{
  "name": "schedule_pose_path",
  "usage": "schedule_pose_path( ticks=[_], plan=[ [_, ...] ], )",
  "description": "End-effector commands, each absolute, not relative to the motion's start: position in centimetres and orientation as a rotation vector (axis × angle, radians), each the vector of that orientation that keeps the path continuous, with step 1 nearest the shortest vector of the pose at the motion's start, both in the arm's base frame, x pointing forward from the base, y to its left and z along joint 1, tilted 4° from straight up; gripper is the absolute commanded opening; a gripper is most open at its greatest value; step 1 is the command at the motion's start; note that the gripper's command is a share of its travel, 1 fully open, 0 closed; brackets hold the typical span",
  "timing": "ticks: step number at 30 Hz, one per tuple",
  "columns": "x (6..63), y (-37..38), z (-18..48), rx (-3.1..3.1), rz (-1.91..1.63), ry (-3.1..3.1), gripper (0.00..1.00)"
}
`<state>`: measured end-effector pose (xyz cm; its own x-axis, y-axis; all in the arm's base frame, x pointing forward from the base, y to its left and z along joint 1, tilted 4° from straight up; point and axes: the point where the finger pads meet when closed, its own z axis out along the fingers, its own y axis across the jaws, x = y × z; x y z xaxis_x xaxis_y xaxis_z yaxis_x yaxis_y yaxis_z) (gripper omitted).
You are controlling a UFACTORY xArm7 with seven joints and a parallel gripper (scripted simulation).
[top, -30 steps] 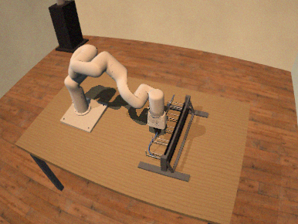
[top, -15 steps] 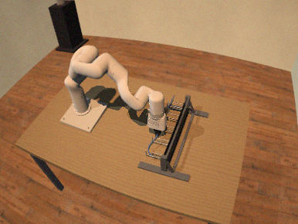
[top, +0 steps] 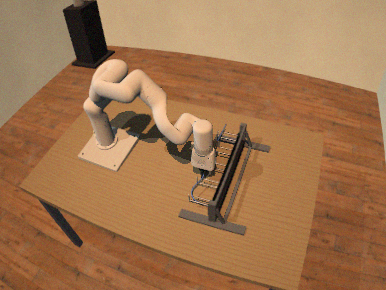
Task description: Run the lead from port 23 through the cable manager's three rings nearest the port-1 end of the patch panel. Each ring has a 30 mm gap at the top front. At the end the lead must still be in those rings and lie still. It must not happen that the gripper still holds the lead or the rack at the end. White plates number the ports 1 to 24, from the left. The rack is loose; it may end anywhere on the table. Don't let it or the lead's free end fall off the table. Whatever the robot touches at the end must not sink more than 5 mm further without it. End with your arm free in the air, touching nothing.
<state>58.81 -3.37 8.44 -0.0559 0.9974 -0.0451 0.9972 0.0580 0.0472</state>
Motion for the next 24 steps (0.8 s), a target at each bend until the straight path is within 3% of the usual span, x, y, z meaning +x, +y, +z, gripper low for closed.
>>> schedule_pose_path(
  ticks=[1, 24],
  plan=[
    [58.97, -3.40, 8.52, 2.110, 0.010, 2.233, 0.00],
    [59.22, -3.39, 8.46, 2.110, 0.010, 2.233, 0.00]
  ],
)
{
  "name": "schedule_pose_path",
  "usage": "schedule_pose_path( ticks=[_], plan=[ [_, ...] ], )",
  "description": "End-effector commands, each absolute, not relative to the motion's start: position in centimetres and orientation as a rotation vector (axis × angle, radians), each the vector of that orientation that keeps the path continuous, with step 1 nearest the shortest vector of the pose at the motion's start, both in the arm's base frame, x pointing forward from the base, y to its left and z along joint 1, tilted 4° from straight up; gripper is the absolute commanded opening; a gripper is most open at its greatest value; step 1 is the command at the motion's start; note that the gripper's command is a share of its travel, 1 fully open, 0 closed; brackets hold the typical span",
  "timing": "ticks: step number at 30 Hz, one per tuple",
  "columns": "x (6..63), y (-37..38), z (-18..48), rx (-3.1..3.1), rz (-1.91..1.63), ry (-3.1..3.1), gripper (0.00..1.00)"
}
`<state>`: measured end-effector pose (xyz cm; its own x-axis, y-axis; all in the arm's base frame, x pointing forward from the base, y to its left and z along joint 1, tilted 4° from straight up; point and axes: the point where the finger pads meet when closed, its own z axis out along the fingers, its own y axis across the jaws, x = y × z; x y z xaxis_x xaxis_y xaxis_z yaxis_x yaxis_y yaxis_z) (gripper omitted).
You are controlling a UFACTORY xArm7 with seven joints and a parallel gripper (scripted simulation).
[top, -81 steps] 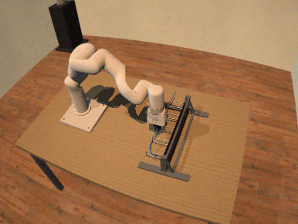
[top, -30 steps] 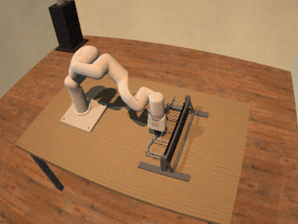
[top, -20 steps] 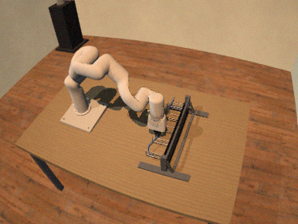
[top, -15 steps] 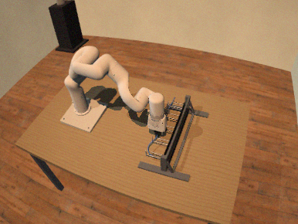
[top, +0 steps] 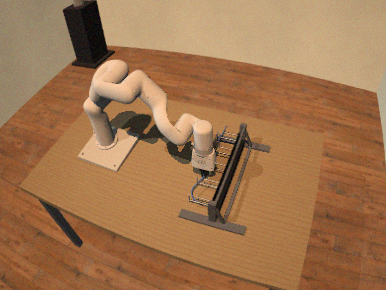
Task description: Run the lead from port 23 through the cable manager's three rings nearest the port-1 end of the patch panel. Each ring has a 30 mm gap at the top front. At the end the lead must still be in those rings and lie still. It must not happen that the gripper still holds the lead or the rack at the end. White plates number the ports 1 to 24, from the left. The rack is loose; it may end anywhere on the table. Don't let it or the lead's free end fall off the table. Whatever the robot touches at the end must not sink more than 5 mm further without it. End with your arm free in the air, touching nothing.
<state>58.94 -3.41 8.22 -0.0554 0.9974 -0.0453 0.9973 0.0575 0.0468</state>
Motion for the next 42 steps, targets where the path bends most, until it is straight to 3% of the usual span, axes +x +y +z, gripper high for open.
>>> schedule_pose_path(
  ticks=[1, 42],
  plan=[
    [59.3, -3.4, 8.5, 2.110, 0.010, 2.233, 0.00],
    [63.0, -3.2, 8.7, 2.110, 0.010, 2.233, 0.00]
  ],
)
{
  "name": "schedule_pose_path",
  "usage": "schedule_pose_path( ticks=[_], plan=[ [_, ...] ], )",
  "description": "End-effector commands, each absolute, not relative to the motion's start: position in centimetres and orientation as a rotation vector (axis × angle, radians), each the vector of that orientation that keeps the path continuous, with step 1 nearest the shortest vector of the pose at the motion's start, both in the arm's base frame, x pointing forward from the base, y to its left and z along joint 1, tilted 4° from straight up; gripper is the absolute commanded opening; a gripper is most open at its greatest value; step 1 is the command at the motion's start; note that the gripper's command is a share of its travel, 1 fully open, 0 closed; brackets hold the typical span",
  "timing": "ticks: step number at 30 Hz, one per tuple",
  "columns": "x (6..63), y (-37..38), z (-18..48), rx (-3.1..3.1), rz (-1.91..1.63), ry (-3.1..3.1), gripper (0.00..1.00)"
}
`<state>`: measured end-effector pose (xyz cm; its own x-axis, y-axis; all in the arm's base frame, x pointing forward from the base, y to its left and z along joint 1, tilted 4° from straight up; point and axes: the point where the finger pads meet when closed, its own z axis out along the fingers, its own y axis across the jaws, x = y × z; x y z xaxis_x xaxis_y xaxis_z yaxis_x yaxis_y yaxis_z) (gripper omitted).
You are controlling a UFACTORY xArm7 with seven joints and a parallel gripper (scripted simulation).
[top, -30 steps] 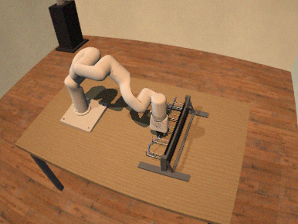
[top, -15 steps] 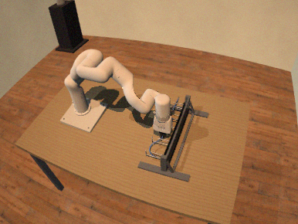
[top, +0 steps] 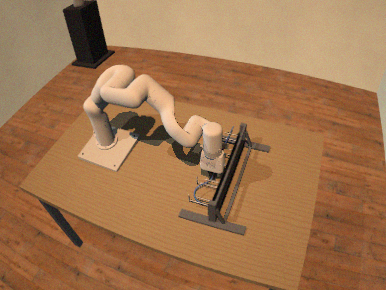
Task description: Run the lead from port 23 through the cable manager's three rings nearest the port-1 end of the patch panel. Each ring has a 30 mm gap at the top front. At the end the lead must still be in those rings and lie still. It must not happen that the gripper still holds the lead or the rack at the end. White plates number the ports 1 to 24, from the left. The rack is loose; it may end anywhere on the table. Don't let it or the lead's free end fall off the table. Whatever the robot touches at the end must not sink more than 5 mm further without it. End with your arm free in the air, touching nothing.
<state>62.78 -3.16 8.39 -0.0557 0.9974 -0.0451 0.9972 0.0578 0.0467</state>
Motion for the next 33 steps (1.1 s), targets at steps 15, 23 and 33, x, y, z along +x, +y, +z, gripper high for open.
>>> schedule_pose_path(
  ticks=[15, 23, 33],
  plan=[
    [62.96, -3.17, 8.66, 2.110, 0.010, 2.233, 0.00],
    [62.96, -3.17, 8.66, 2.110, 0.010, 2.233, 0.33],
    [62.96, -3.17, 8.66, 2.110, 0.010, 2.233, 0.33]
  ],
)
